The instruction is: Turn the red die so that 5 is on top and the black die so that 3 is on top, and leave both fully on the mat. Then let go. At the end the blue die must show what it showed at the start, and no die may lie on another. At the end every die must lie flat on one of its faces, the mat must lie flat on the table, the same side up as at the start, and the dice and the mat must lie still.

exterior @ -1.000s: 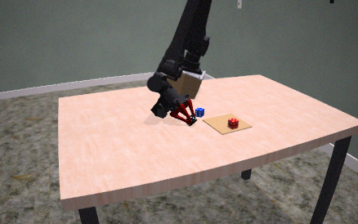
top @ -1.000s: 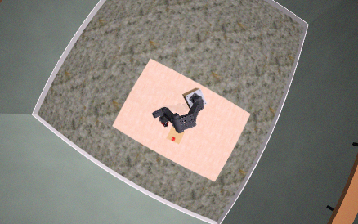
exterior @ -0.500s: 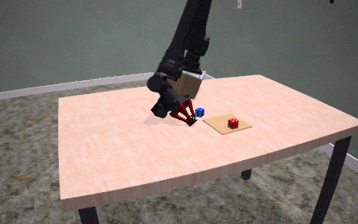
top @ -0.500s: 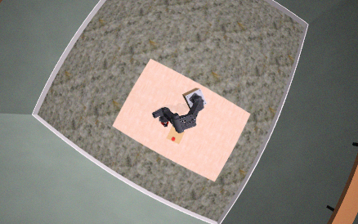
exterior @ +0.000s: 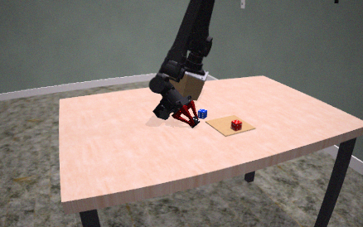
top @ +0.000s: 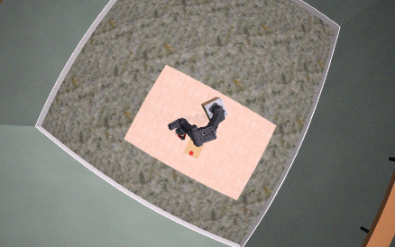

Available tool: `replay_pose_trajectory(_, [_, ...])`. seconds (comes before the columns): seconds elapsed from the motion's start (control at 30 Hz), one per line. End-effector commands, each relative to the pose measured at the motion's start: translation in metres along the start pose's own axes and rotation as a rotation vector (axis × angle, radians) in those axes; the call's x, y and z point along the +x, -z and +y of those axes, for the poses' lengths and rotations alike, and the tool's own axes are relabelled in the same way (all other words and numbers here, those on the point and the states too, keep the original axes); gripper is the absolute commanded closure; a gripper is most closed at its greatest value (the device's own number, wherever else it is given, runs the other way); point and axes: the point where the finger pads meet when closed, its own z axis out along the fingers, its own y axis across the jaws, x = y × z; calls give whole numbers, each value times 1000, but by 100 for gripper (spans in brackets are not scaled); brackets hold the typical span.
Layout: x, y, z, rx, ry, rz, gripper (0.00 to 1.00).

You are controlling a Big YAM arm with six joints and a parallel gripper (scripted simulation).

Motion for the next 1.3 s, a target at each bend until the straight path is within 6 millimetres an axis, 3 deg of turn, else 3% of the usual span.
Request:
replay_pose_trajectory(0.0, [1,-5,2,3,15,1,75])
replay_pose_trajectory(0.67, [1,-5,2,3,15,1,75])
replay_pose_trajectory(1.1, [1,-5,2,3,15,1,56])
replay_pose_trajectory(1.27, [1,-5,2,3,15,1,56])
